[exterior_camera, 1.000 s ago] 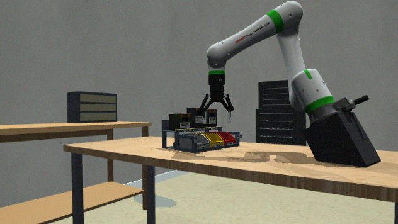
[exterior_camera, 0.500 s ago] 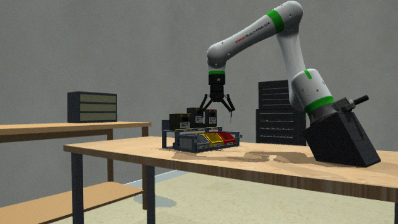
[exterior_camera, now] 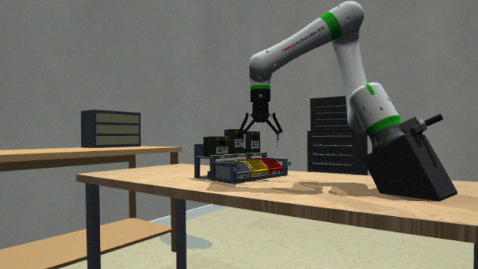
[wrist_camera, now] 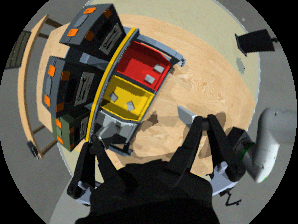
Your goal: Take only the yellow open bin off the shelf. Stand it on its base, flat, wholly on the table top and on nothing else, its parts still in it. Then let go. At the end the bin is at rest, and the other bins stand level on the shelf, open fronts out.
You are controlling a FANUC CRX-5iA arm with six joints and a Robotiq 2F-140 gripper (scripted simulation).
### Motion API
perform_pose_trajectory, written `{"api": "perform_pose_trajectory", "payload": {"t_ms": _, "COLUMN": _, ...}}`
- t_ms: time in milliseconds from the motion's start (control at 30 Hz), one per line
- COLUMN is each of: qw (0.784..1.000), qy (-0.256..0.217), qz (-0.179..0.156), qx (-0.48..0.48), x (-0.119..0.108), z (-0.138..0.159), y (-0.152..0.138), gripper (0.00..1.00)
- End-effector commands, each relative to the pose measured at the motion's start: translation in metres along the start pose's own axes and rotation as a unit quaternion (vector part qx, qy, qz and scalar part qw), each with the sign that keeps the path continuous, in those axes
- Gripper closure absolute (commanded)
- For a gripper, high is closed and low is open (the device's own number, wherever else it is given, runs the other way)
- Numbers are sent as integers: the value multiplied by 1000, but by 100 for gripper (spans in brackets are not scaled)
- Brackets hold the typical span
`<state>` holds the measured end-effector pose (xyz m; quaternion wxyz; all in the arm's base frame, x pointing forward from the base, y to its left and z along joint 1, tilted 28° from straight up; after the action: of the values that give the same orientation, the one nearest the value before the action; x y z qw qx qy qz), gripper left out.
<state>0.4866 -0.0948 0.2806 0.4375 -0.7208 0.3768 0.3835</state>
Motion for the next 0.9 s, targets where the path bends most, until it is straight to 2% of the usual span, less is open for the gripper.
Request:
{"api": "perform_pose_trajectory", "payload": {"t_ms": 0, "qw": 997, "qy": 4, "qz": 0, "qx": 72, "x": 0, "z": 0, "y": 0, "gripper": 0}}
{"api": "perform_pose_trajectory", "payload": {"t_ms": 333, "qw": 997, "qy": 4, "qz": 0, "qx": 72, "x": 0, "z": 0, "y": 0, "gripper": 0}}
{"api": "perform_pose_trajectory", "payload": {"t_ms": 500, "qw": 980, "qy": 4, "qz": -1, "qx": 200, "x": 0, "z": 0, "y": 0, "gripper": 0}}
{"api": "perform_pose_trajectory", "payload": {"t_ms": 867, "qw": 980, "qy": 4, "qz": -1, "qx": 200, "x": 0, "z": 0, "y": 0, "gripper": 0}}
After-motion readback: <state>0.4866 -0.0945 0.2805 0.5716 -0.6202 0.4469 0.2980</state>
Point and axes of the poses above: the point where the finger pads meet when closed, its own x axis out along the fingers, its own y axis across the jaws, z = x × y, the point moved 3 cm from there along -x, back along the fingers, and after that the axes turned 4 degrees about x, right-handed, at the moved point
